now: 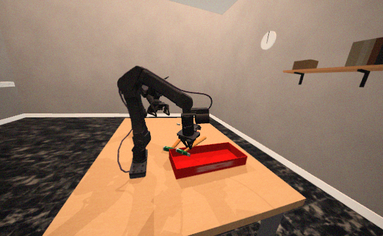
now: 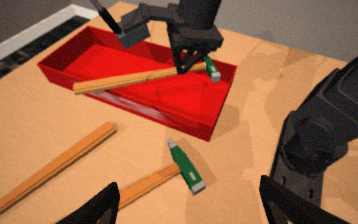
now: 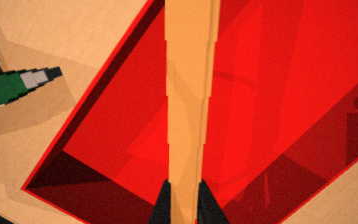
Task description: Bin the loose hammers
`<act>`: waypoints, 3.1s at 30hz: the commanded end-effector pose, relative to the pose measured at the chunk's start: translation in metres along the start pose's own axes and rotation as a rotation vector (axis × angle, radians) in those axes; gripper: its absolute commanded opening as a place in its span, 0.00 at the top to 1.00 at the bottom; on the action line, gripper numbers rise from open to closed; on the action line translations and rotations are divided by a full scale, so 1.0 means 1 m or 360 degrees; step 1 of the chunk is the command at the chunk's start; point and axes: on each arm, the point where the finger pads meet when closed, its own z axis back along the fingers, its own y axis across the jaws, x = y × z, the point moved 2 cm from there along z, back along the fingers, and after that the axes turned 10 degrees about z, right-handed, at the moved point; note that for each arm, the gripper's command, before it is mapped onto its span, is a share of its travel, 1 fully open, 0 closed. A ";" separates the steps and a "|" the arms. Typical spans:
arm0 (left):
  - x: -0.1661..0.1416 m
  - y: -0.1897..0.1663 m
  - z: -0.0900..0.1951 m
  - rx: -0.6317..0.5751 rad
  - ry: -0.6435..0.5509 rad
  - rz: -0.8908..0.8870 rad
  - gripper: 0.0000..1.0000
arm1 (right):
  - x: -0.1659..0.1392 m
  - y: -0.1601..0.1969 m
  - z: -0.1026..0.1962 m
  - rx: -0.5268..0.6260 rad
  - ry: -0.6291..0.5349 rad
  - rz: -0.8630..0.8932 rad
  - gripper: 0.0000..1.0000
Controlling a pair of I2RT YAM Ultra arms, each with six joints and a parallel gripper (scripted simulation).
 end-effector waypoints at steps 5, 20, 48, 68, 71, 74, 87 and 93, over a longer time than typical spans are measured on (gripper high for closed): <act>0.011 -0.001 -0.001 -0.0015 -0.0042 -0.0010 0.00 | -0.001 -0.018 0.009 -0.0007 -0.0052 0.0018 0.93; 0.008 -0.001 0.000 -0.0012 -0.0040 -0.0003 0.00 | 0.002 -0.030 0.002 -0.0249 -0.0039 -0.0710 0.93; 0.008 -0.001 0.000 -0.0012 -0.0040 -0.0003 0.00 | 0.001 -0.023 -0.014 -0.0328 -0.0052 -0.0983 0.93; 0.008 -0.001 0.000 -0.0012 -0.0040 -0.0003 0.00 | -0.017 -0.010 -0.068 -0.0261 0.0010 -0.0998 0.93; 0.008 -0.001 0.000 -0.0012 -0.0040 -0.0003 0.00 | -0.017 -0.010 -0.068 -0.0257 0.0014 -0.0999 0.93; 0.008 -0.001 0.000 -0.0012 -0.0040 -0.0003 0.00 | -0.016 -0.012 -0.066 -0.0272 0.0000 -0.0996 0.93; 0.008 -0.001 0.000 -0.0012 -0.0040 -0.0003 0.00 | -0.016 -0.012 -0.066 -0.0272 0.0000 -0.0996 0.93; 0.008 -0.001 0.000 -0.0012 -0.0040 -0.0003 0.00 | -0.017 -0.011 -0.071 -0.0272 -0.0001 -0.0996 0.93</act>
